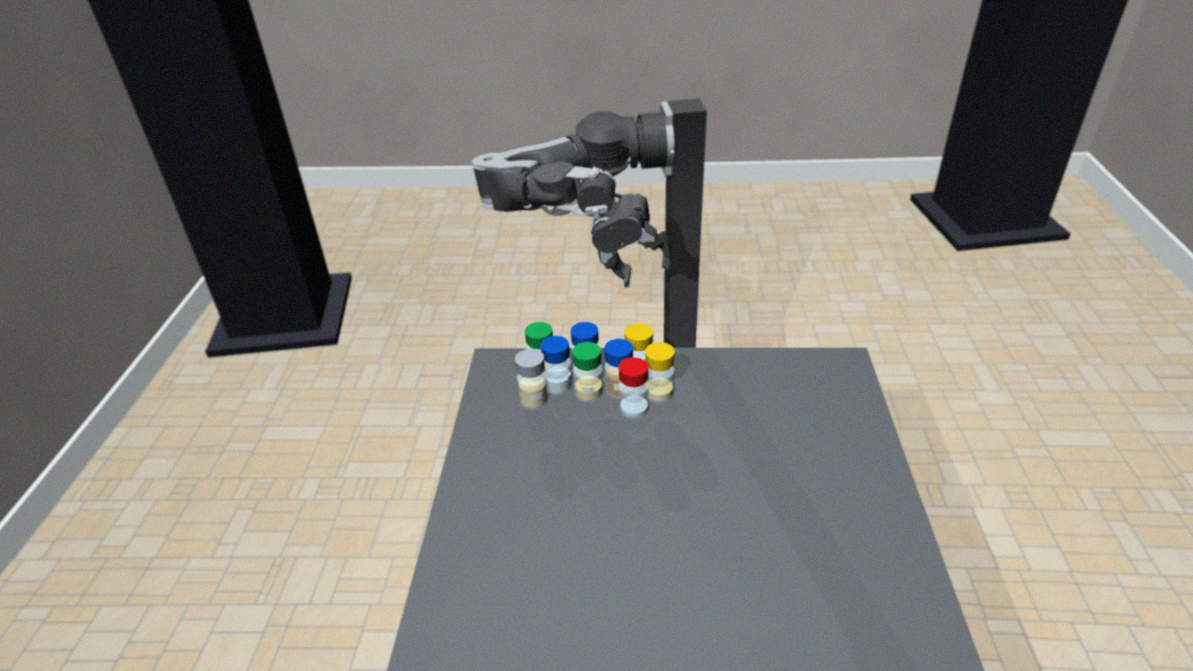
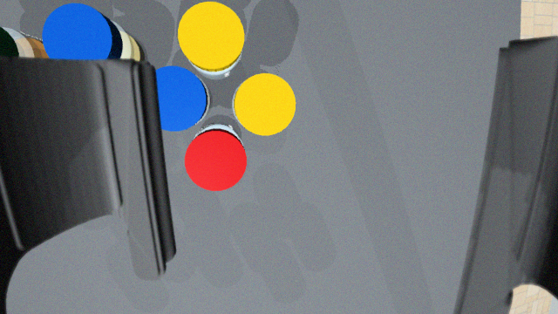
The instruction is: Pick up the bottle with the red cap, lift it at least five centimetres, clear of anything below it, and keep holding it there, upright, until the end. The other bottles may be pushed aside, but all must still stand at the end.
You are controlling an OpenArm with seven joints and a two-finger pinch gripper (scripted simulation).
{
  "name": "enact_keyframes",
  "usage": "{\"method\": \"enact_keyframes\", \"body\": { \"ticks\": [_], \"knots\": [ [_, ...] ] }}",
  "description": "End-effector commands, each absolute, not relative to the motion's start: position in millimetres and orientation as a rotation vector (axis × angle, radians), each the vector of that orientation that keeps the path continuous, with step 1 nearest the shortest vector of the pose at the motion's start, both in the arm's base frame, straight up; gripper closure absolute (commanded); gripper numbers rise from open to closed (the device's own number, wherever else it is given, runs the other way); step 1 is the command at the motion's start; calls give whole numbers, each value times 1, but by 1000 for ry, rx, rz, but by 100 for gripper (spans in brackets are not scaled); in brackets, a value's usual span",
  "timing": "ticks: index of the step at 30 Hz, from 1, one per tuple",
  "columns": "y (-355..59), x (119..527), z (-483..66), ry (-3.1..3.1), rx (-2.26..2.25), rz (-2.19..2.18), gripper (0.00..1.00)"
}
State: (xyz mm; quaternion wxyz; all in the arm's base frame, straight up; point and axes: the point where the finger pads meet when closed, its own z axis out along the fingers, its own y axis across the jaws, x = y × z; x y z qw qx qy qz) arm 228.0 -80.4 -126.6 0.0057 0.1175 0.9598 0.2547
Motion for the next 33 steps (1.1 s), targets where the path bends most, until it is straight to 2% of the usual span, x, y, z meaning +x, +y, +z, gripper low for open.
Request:
{"method": "enact_keyframes", "body": {
  "ticks": [1,4,14,21,33],
  "knots": [
    [-81,227,-127,3009,375,794,55],
    [-81,227,-127,3009,375,794,55],
    [-136,211,-117,2996,838,745,55],
    [-136,211,-117,2996,838,745,55],
    [-179,185,-98,2928,1237,638,55]
  ]
}}
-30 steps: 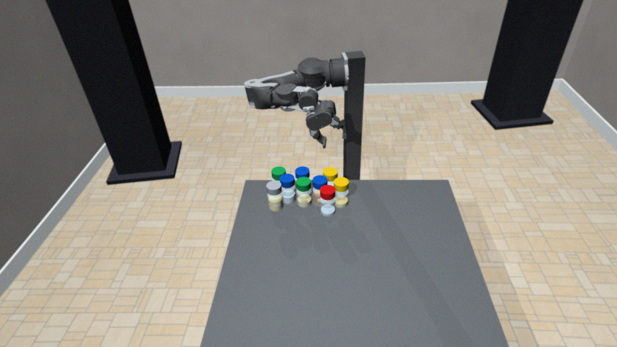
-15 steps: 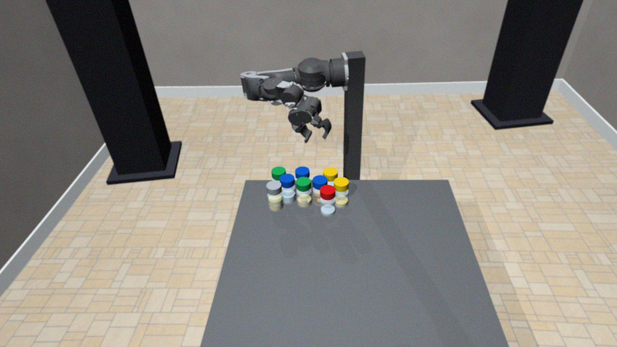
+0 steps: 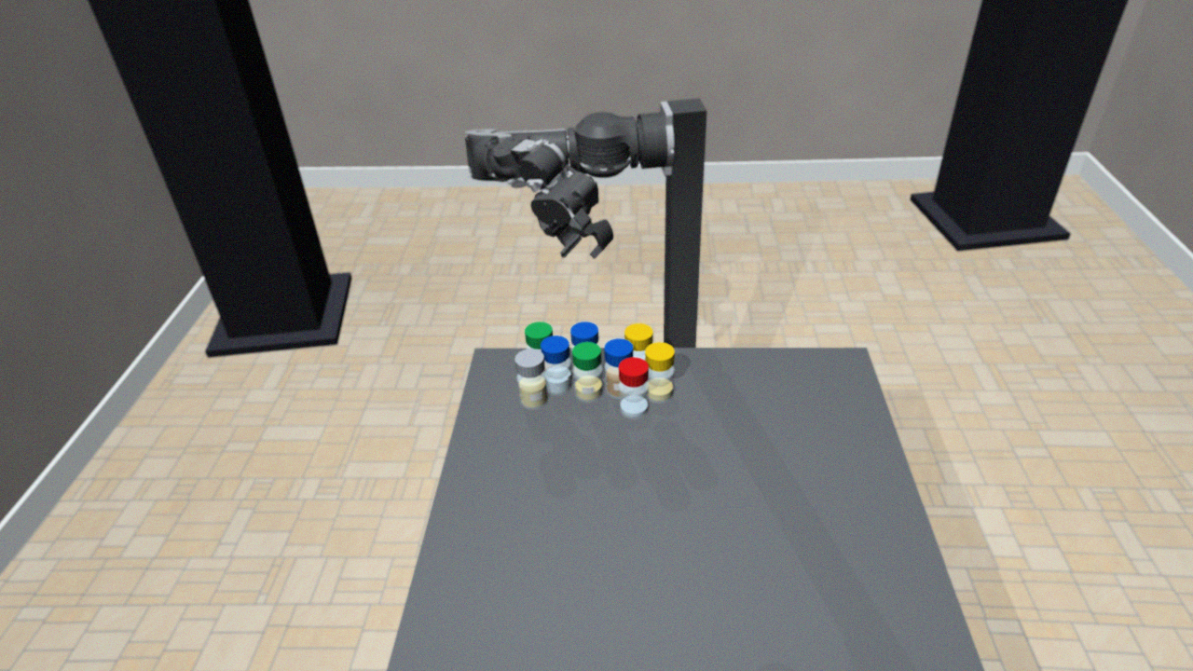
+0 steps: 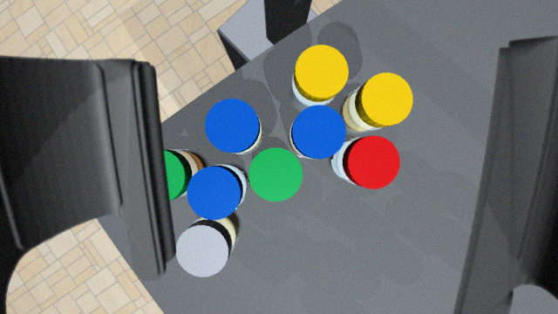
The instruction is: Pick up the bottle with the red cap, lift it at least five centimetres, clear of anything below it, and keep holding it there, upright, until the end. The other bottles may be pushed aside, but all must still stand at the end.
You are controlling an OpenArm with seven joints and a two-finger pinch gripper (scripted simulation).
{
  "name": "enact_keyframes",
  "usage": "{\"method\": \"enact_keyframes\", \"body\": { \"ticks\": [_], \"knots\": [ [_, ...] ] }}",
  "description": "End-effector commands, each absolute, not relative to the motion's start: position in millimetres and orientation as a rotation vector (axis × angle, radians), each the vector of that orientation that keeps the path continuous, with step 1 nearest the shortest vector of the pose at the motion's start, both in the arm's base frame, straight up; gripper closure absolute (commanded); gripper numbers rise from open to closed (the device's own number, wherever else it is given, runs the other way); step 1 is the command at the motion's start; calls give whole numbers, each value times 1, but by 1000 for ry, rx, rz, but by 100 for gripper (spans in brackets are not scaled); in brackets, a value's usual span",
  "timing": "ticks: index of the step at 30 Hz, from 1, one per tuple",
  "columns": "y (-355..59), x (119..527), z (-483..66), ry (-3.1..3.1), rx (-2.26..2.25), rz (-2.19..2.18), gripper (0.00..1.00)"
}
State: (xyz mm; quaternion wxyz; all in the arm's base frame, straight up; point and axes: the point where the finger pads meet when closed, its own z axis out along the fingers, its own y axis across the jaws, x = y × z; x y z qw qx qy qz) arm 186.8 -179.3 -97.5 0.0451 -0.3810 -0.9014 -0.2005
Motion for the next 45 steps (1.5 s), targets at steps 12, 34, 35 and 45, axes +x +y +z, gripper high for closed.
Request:
{"method": "enact_keyframes", "body": {
  "ticks": [12,34,35,45],
  "knots": [
    [-178,186,-97,-2752,-1157,-610,55],
    [-178,186,-97,-2752,-1158,-609,55],
    [-178,186,-97,-2752,-1158,-609,55],
    [-205,178,-97,-2749,-1159,-602,55]
  ]
}}
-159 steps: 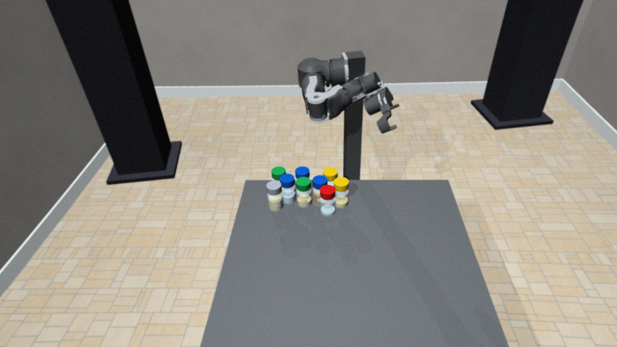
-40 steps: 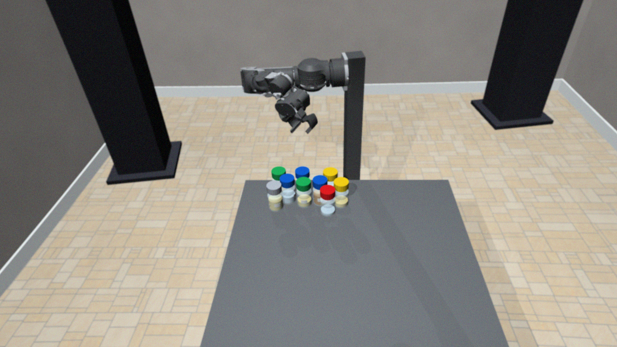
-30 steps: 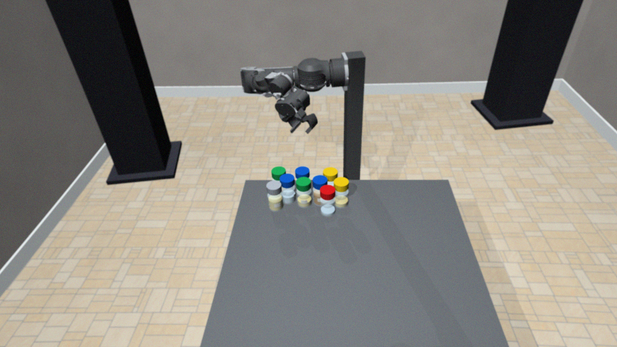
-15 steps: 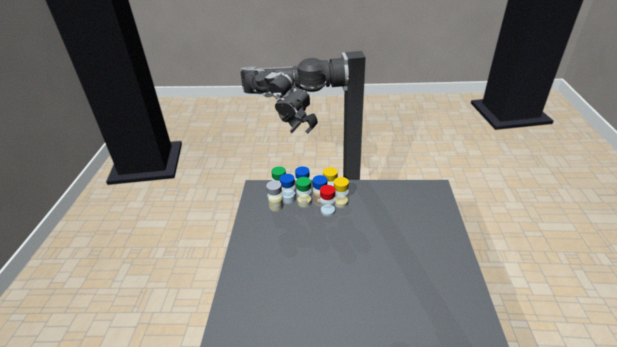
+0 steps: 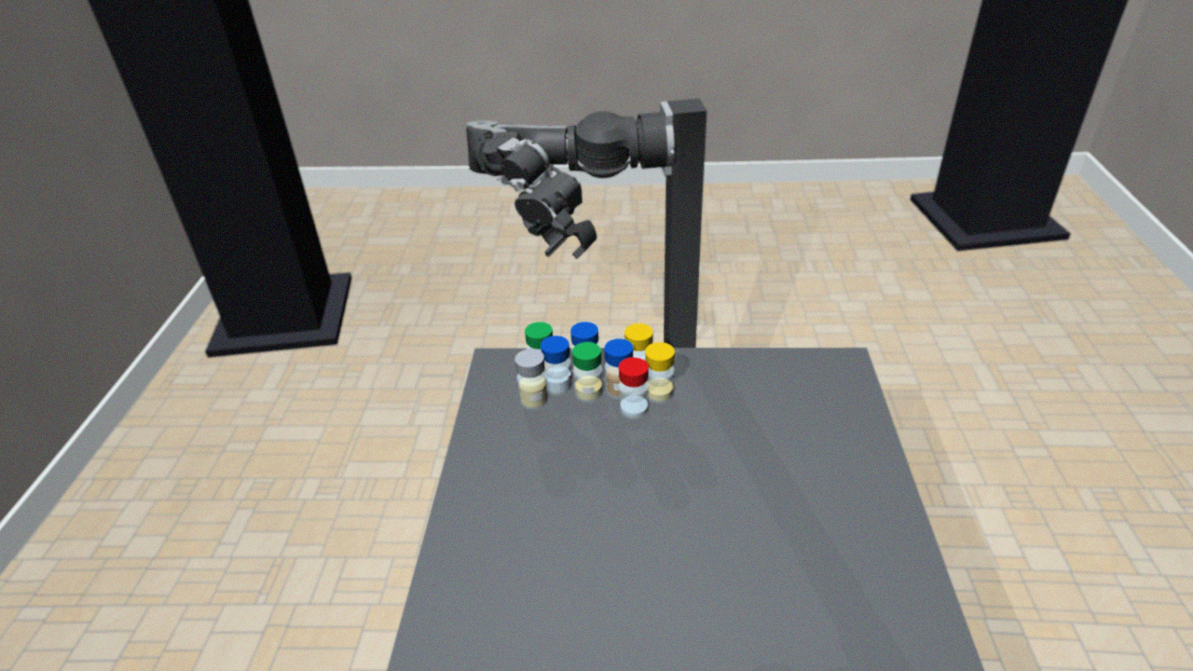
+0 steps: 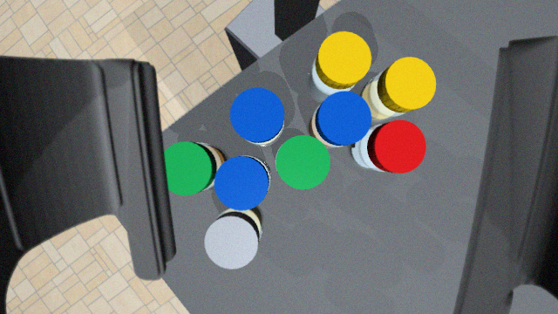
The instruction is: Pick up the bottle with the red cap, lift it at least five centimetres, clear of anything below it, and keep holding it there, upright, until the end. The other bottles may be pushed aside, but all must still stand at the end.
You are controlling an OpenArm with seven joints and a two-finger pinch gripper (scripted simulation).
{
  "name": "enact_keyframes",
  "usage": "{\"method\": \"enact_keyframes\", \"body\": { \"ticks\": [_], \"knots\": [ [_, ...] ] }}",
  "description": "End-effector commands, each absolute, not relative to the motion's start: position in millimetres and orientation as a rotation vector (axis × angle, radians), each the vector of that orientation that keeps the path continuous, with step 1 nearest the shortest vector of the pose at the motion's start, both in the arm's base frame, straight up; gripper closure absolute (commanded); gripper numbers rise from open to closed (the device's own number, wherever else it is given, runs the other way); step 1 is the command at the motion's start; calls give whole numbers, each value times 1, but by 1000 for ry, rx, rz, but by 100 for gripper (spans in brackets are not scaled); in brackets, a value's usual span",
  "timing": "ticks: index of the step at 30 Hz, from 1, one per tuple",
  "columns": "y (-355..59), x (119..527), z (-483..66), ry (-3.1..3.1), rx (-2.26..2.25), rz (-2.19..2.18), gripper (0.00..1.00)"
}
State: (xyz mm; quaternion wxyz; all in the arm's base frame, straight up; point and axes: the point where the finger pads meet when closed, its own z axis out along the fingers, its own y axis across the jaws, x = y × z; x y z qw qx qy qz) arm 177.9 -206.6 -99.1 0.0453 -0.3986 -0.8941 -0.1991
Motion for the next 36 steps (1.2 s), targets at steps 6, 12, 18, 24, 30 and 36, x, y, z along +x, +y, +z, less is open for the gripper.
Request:
{"method": "enact_keyframes", "body": {
  "ticks": [6,12,18,24,30,36],
  "knots": [
    [-224,173,-97,-2747,-1160,-597,55],
    [-224,173,-97,-2743,-1169,-595,55],
    [-224,173,-97,-2743,-1169,-595,55],
    [-224,173,-97,-2743,-1169,-595,55],
    [-224,173,-97,-2744,-1167,-596,55],
    [-224,173,-97,-2744,-1167,-596,55]
  ]
}}
